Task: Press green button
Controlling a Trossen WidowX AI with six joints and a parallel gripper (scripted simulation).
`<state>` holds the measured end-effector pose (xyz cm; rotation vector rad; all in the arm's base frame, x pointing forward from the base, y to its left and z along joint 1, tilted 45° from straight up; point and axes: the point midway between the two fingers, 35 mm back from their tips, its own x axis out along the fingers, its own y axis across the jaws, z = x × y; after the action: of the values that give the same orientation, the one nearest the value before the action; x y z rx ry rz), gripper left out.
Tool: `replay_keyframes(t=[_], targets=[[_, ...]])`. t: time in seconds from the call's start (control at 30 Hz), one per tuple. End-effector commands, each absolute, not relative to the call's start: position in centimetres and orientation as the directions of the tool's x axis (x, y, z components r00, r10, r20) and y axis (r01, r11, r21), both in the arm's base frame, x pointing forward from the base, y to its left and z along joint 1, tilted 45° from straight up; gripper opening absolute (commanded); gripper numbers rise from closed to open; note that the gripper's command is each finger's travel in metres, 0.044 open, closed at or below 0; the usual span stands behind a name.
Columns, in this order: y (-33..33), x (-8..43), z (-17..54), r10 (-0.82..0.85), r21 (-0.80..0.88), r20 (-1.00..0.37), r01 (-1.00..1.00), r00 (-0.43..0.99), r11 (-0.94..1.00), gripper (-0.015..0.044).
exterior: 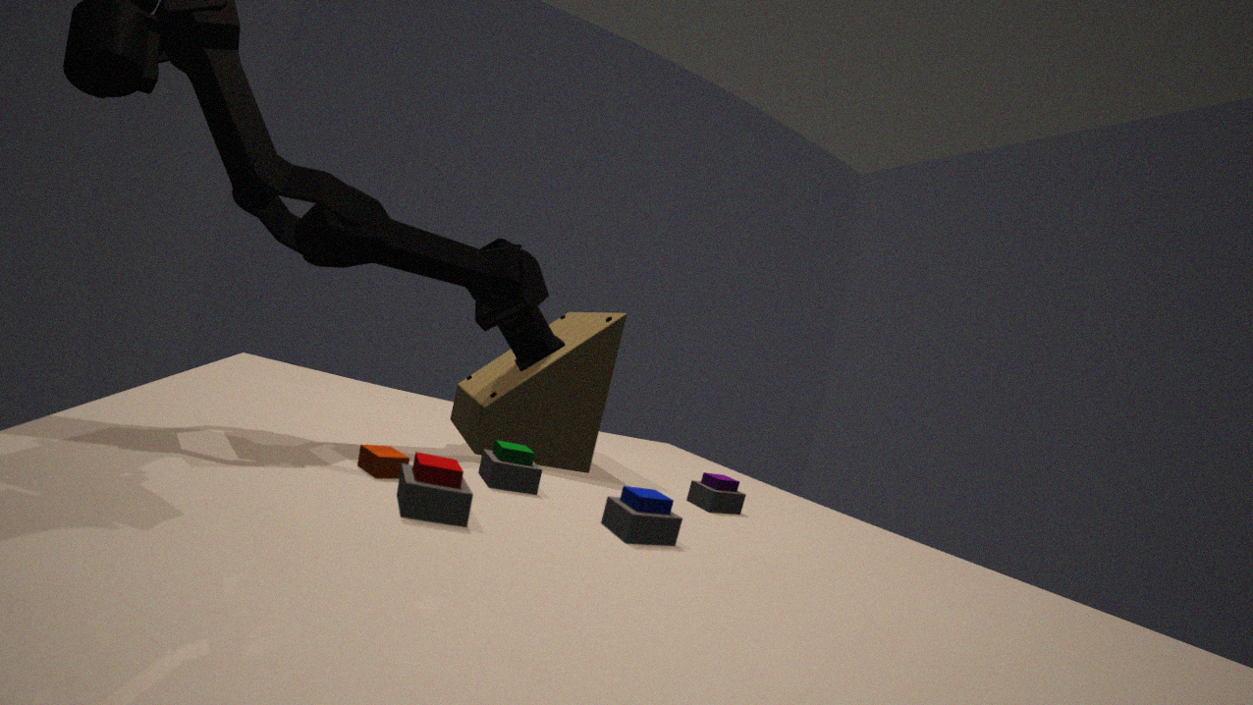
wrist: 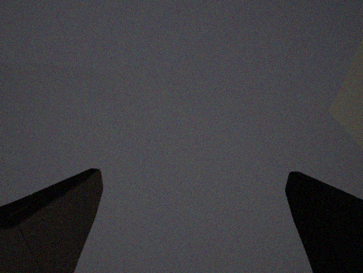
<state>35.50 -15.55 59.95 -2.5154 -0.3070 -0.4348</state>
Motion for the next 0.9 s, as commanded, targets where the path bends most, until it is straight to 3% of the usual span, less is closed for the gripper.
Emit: replay_keyframes(t=[0.0,0.27,0.47,0.67,0.87], targets=[[-15.5,35.2,60.2,0.122,-0.483,0.376,0.307,0.918,-0.820,0.0400],[-12.1,23.9,67.7,0.111,-0.122,0.636,0.242,0.763,-0.963,0.0400],[-4.8,14.5,71.0,0.224,0.246,0.758,0.049,0.612,-0.968,0.0400],[6.1,7.8,70.1,0.420,0.590,0.748,-0.224,0.514,-0.776,0.0400],[17.5,6.0,64.8,0.613,0.800,0.596,-0.452,0.519,-0.395,0.0400]])
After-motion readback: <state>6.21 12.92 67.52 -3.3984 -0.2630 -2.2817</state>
